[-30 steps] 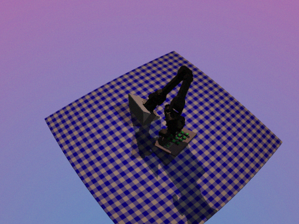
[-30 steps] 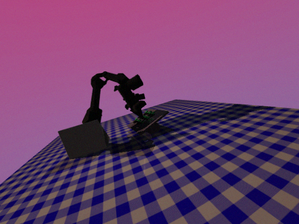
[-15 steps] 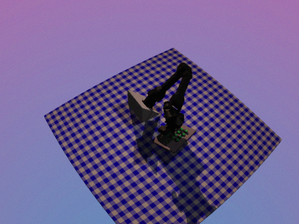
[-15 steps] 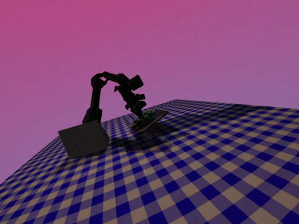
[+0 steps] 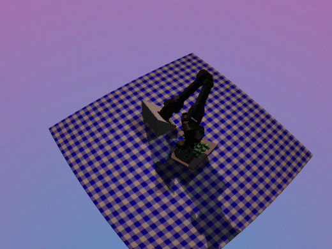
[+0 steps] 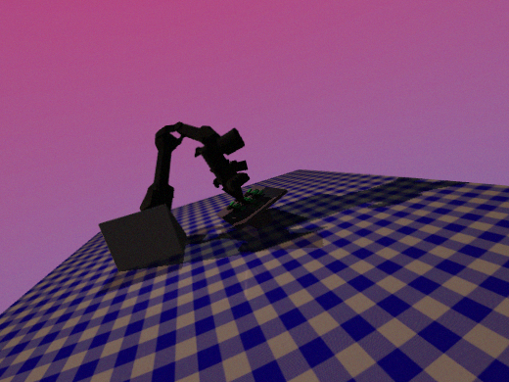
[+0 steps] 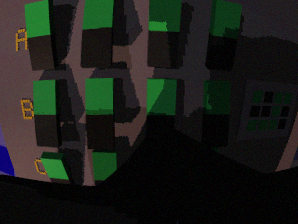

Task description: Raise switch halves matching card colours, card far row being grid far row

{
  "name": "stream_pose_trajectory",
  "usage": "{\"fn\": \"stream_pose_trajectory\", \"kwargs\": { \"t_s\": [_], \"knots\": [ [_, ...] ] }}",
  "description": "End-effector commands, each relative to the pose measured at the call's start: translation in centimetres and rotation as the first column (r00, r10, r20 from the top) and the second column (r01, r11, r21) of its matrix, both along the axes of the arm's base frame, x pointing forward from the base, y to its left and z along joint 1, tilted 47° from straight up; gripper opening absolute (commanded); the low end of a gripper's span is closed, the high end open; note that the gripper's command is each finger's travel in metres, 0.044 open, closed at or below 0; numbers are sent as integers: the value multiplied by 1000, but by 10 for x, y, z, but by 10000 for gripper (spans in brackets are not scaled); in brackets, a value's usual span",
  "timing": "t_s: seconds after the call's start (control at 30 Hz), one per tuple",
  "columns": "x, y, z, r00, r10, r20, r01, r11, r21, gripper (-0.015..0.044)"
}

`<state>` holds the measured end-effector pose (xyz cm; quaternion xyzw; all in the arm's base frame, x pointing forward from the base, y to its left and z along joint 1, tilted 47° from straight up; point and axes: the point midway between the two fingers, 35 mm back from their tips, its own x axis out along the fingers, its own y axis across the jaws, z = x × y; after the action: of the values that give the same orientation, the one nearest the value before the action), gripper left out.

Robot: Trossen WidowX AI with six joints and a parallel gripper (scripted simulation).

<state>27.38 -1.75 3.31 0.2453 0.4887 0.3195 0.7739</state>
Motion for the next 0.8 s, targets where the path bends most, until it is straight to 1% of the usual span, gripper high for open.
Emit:
{"fn": "stream_pose_trajectory", "kwargs": {
  "t_s": [0.0,0.37,0.57,0.7,0.77],
  "knots": [
    [1,1,0,1000,-3,-1,3,1000,4,0],
    [0,0,0,1000,1,0,-1,1000,-1,0],
    [-17,-45,37,1000,15,-20,-15,1000,-5,0],
    [-18,-46,38,1000,15,-21,-15,1000,-4,0],
    [-25,-43,40,1000,15,-21,-15,1000,-4,0]
  ]
}}
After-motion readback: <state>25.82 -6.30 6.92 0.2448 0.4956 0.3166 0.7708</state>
